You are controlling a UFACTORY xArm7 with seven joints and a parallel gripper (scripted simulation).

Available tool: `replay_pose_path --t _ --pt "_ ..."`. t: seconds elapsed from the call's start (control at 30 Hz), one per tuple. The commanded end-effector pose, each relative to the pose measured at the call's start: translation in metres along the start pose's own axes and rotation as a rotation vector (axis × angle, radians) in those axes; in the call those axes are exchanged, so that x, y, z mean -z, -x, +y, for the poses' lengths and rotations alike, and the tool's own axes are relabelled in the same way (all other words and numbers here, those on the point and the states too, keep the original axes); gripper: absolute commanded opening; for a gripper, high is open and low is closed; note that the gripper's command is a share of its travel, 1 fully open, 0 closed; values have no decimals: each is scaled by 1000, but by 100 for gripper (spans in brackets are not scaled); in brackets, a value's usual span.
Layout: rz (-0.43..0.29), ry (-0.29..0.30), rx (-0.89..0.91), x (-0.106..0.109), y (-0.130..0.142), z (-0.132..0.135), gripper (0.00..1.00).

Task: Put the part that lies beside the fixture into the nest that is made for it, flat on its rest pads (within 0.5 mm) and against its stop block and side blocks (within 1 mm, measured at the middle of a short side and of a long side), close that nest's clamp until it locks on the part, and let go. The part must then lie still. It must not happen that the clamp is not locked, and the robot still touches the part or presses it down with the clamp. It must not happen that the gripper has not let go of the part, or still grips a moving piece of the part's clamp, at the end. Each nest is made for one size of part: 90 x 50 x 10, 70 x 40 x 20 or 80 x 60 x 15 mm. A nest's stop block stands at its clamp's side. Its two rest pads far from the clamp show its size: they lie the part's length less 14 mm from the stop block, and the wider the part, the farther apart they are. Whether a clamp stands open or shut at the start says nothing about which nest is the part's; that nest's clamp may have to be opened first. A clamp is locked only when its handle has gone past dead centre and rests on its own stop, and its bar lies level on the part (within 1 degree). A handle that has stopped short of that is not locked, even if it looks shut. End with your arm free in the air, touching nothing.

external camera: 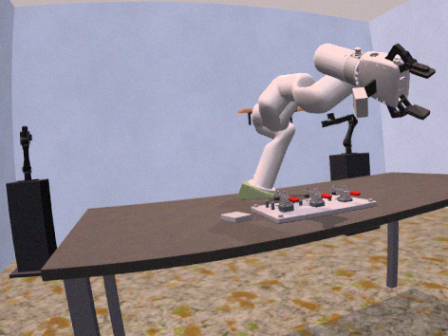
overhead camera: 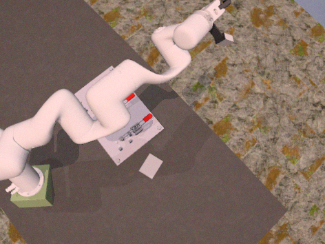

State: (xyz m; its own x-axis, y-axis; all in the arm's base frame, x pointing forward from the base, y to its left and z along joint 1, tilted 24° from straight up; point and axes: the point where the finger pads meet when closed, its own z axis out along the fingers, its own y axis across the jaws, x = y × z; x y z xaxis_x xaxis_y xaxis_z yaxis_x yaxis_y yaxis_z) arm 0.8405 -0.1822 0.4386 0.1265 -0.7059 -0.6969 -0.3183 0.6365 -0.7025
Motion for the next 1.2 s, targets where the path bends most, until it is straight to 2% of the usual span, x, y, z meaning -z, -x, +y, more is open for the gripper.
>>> replay_pose_path --t 0.0,0.63,0.73,0.87,0.93,0.97,1.1,1.13,1.17 --pt "-1 -5 1 2 1 -3 100" --pt "-1 1 6 2 0 -2 100" --pt "-5 36 37 8 -5 5 100" --pt "-32 145 146 30 -16 30 100" --pt "-32 145 146 30 -16 30 100" --pt "-46 182 188 39 -18 38 100" --pt "-46 182 188 39 -18 38 100" --pt "-63 221 236 51 -19 48 100" --pt "-63 221 236 51 -19 48 100"
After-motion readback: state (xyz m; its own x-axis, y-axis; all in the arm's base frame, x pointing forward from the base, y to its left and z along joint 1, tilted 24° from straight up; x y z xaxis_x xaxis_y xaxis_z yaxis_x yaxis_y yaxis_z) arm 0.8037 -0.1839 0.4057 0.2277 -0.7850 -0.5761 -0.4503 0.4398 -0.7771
